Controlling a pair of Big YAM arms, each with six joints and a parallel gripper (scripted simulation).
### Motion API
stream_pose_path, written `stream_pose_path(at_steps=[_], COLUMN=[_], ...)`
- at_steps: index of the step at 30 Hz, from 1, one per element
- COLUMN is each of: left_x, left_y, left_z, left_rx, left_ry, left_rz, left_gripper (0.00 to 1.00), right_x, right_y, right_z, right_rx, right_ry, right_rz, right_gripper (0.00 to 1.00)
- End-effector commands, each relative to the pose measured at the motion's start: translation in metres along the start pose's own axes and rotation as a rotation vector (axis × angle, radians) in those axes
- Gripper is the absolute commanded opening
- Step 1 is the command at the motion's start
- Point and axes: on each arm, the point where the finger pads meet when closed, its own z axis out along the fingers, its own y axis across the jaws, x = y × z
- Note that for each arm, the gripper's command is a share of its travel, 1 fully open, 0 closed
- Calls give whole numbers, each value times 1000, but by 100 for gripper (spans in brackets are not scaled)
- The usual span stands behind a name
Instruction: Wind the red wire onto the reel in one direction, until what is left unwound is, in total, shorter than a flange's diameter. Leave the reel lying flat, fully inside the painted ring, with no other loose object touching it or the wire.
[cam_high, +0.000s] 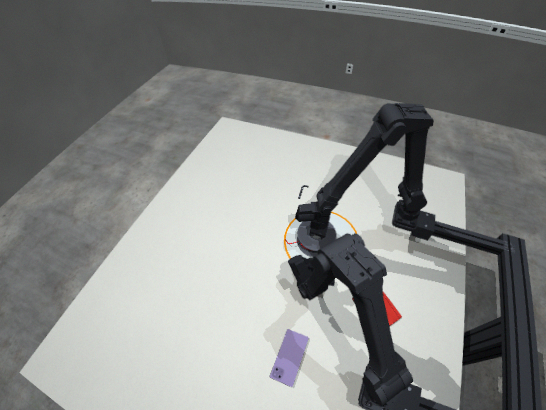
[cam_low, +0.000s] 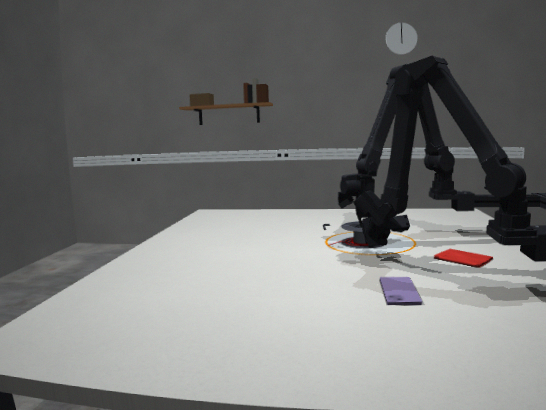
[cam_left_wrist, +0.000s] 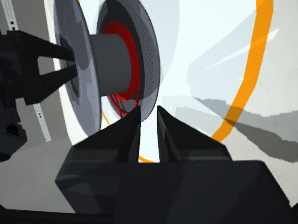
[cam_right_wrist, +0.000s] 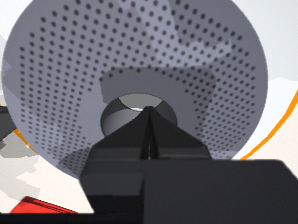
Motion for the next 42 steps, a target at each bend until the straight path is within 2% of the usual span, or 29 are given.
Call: stream_pose_path(at_steps=[1, 2, 3, 9, 17, 36, 42], left_x=[5, 5, 5, 4, -3, -10, -15], left_y=[14, 14, 14, 26, 51, 45, 49], left_z=[-1, -1, -2, -10, -31, -34, -45], left_rx=[-16, -16, -16, -16, -16, -15, -4], left_ry=[5, 5, 5, 5, 5, 8, 32], left_rz=[27, 27, 27, 27, 27, 27, 24], left_gripper=[15, 15, 15, 15, 15, 15, 15], right_x=[1, 1, 1, 1, 1, 1, 1], right_y=[4, 4, 4, 4, 4, 4, 4], right_z=[4, 4, 4, 4, 4, 4, 4], right_rx=[-17, -17, -20, -34, -34, -34, -34], right_ry=[7, 7, 11, 29, 29, 29, 29], right_rz=[-291, -291, -432, -736, -736, -736, -736], right_gripper=[0, 0, 0, 0, 0, 0, 0])
